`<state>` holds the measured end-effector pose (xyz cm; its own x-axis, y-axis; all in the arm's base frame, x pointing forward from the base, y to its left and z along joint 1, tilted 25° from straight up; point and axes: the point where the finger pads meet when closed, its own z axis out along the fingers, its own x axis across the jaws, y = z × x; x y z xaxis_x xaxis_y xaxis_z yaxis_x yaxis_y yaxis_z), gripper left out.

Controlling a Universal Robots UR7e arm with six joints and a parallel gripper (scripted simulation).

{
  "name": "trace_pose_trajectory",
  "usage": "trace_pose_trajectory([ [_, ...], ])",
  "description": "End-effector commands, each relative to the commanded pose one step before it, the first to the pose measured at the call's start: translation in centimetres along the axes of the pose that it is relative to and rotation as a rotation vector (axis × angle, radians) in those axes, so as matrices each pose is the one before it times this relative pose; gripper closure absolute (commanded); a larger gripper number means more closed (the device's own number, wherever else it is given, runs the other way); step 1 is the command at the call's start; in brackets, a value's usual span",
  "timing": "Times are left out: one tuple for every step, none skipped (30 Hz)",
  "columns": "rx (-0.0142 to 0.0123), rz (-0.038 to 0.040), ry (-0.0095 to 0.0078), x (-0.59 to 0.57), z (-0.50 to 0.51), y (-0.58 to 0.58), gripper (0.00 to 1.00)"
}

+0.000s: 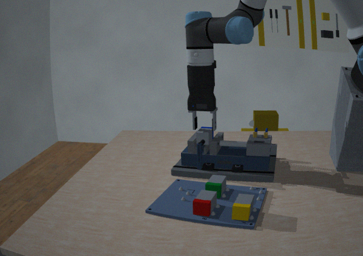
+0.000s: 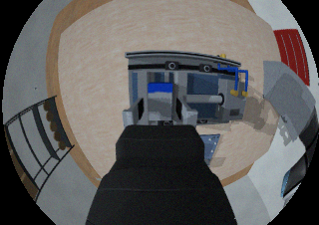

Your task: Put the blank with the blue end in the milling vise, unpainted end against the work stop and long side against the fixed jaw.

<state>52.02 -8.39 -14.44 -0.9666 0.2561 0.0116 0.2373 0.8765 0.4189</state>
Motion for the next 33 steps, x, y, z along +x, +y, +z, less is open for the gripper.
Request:
trace_pose_trajectory([
  [0.00064,0.00010,-0.00176,-0.050,-0.175,-0.053,0.00],
  [0.00010,0.00016,-0.00008,0.003,-0.056,-0.020,0.00],
  [0.00010,0.00016,-0.00008,0.003,-0.056,-0.020,0.00],
  [0.00010,0.00016,-0.00008,0.003,-0.056,-0.020,0.00],
  [0.00000,0.00000,0.00000,0.000,0.000,0.000,0.00],
  [0.00000,0.00000,0.00000,0.000,0.000,0.000,0.00],
  [0.00000,0.00000,0.00000,0.000,0.000,0.000,0.00],
  [0.00000,0.00000,0.00000,0.000,0.000,0.000,0.00],
  [0.00000,0.00000,0.00000,0.000,0.000,0.000,0.00],
  [0.00000,0.00000,0.00000,0.000,0.000,0.000,0.00],
  [0.00000,0.00000,0.00000,0.000,0.000,0.000,0.00],
  [0.00000,0.00000,0.00000,0.000,0.000,0.000,0.00],
  [0.00000,0.00000,0.00000,0.000,0.000,0.000,0.00],
  [0.00000,0.00000,0.00000,0.000,0.000,0.000,0.00],
  [0.00000,0.00000,0.00000,0.000,0.000,0.000,0.00],
  [0.00000,0.00000,0.00000,0.000,0.000,0.000,0.00],
  [-0.00040,-0.00064,0.00028,-0.011,0.007,0.030,0.00],
  [0.00010,0.00016,-0.00007,0.008,-0.082,-0.037,0.00],
  [0.00010,0.00016,-0.00007,0.008,-0.082,-0.037,0.00],
  [0.00010,0.00016,-0.00007,0.008,-0.082,-0.037,0.00],
  [0.00010,0.00016,-0.00007,0.008,-0.082,-0.037,0.00],
  [0.00000,0.00000,0.00000,0.000,0.000,0.000,0.00],
  [0.00000,0.00000,0.00000,0.000,0.000,0.000,0.00],
  [0.00000,0.00000,0.00000,0.000,0.000,0.000,0.00],
  [0.00000,0.00000,0.00000,0.000,0.000,0.000,0.00],
  [0.00000,0.00000,0.00000,0.000,0.000,0.000,0.00],
  [0.00000,0.00000,0.00000,0.000,0.000,0.000,0.00],
  [0.00000,0.00000,0.00000,0.000,0.000,0.000,0.00],
  [0.00000,0.00000,0.00000,0.000,0.000,0.000,0.00],
  [0.00000,0.00000,0.00000,0.000,0.000,0.000,0.00],
  [0.00000,0.00000,0.00000,0.000,0.000,0.000,0.00],
  [0.00000,0.00000,0.00000,0.000,0.000,0.000,0.00],
  [0.00000,0.00000,0.00000,0.000,0.000,0.000,0.00],
])
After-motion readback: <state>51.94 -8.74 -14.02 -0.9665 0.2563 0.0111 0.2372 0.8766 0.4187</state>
